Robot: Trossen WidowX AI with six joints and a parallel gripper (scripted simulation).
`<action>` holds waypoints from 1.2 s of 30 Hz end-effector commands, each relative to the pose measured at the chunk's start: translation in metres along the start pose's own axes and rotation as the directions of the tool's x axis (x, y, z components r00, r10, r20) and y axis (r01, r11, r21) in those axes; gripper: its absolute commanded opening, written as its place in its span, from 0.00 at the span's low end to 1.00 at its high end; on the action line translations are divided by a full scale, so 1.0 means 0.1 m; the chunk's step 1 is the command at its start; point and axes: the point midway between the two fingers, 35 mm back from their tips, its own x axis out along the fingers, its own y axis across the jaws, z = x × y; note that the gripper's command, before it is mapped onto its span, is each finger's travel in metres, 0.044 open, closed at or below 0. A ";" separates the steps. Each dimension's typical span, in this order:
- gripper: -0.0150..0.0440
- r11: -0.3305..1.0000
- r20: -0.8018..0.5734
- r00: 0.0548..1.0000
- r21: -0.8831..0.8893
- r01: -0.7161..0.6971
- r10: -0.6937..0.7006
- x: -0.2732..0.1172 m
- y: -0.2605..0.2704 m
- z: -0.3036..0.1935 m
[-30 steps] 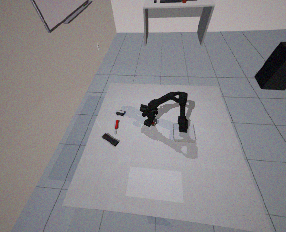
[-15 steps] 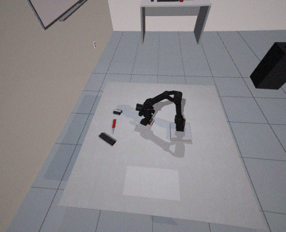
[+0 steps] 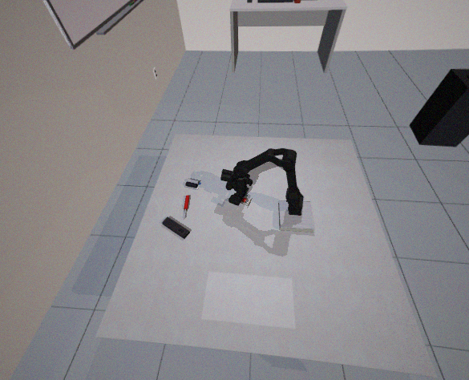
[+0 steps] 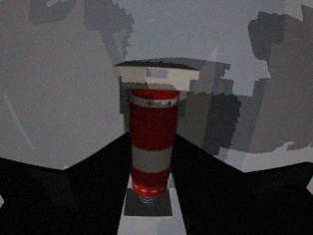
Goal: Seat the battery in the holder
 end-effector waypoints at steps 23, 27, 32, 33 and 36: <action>0.49 1.000 0.000 1.000 -0.003 0.001 -0.001 0.00 0.01 0.04; 0.57 1.000 -0.001 1.000 -0.003 0.001 -0.001 -0.01 0.01 0.04; 0.57 1.000 -0.003 1.000 -0.001 0.000 0.000 -0.10 0.01 0.04; 0.57 1.000 -0.003 1.000 0.000 0.000 0.000 -0.12 0.01 0.03; 0.57 1.000 -0.004 1.000 0.000 0.000 0.000 -0.15 0.01 0.03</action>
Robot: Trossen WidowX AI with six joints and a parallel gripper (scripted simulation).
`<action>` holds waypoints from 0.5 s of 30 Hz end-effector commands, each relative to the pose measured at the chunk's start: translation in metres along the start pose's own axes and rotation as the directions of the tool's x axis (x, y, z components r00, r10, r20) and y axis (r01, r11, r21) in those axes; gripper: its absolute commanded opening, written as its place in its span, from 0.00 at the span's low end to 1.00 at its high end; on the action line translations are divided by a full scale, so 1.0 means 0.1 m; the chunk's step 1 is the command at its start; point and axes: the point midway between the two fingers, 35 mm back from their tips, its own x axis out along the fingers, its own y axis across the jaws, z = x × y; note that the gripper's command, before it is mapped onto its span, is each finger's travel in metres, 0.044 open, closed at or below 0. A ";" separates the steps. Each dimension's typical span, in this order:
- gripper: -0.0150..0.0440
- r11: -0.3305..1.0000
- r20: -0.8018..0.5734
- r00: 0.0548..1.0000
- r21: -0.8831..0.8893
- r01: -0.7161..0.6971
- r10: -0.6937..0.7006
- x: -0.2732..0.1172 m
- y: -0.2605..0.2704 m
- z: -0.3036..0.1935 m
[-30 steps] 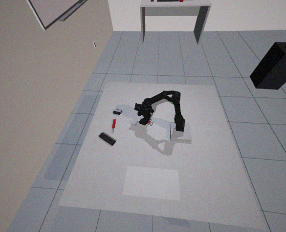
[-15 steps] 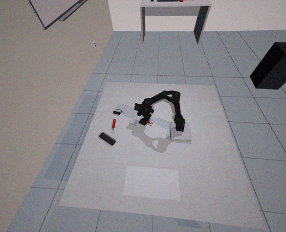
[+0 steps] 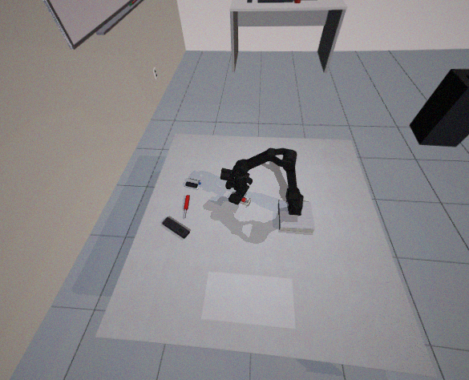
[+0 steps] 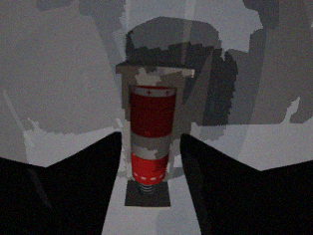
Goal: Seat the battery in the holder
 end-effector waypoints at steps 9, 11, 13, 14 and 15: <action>0.80 1.000 0.006 1.000 0.001 -0.001 0.001 -0.32 0.01 0.02; 0.88 1.000 0.007 1.000 0.001 -0.002 0.002 -0.50 0.01 0.02; 0.97 1.000 0.008 1.000 0.001 -0.002 0.002 -0.67 0.01 0.00; 1.00 1.000 0.008 1.000 0.002 -0.002 0.002 -0.74 0.01 -0.01; 1.00 1.000 0.008 1.000 0.002 -0.003 0.003 -0.78 0.01 -0.02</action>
